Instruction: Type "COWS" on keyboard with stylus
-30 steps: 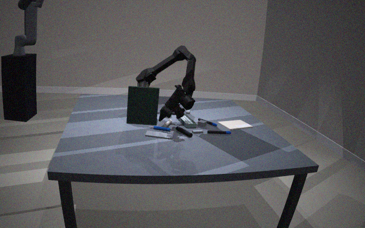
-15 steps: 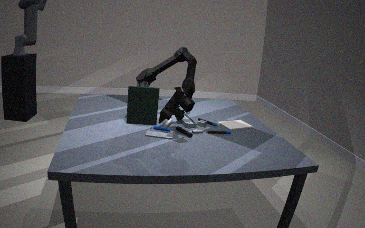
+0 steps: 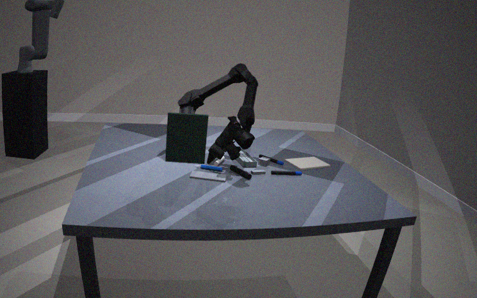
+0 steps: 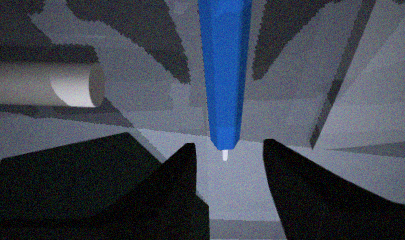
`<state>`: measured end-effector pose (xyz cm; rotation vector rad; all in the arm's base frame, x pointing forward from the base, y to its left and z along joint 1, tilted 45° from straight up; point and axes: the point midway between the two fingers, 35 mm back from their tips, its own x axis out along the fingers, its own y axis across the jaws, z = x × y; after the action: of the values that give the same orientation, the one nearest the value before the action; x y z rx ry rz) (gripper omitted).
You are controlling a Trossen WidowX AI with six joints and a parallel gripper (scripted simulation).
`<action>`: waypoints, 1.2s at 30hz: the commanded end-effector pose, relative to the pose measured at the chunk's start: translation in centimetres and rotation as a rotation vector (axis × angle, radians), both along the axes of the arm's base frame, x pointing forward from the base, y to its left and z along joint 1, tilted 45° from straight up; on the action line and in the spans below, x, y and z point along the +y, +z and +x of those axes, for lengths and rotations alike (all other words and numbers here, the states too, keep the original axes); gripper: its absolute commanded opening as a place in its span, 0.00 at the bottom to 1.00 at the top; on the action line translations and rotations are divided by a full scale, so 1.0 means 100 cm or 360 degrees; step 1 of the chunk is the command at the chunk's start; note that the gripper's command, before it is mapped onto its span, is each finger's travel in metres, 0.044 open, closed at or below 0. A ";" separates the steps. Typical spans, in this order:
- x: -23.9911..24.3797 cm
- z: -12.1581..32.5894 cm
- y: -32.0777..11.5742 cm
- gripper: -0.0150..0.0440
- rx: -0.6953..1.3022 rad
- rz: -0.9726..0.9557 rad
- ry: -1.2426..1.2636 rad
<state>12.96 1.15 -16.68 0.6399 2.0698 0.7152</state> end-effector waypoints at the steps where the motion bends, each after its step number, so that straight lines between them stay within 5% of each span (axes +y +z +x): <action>1: 0.003 -0.002 -0.003 0.51 0.0012 0.0004 -0.0002; 36: 0.020 -0.003 -0.019 0.51 0.0013 0.0006 -0.0002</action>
<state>12.78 2.97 -18.47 0.6409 2.0723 0.7185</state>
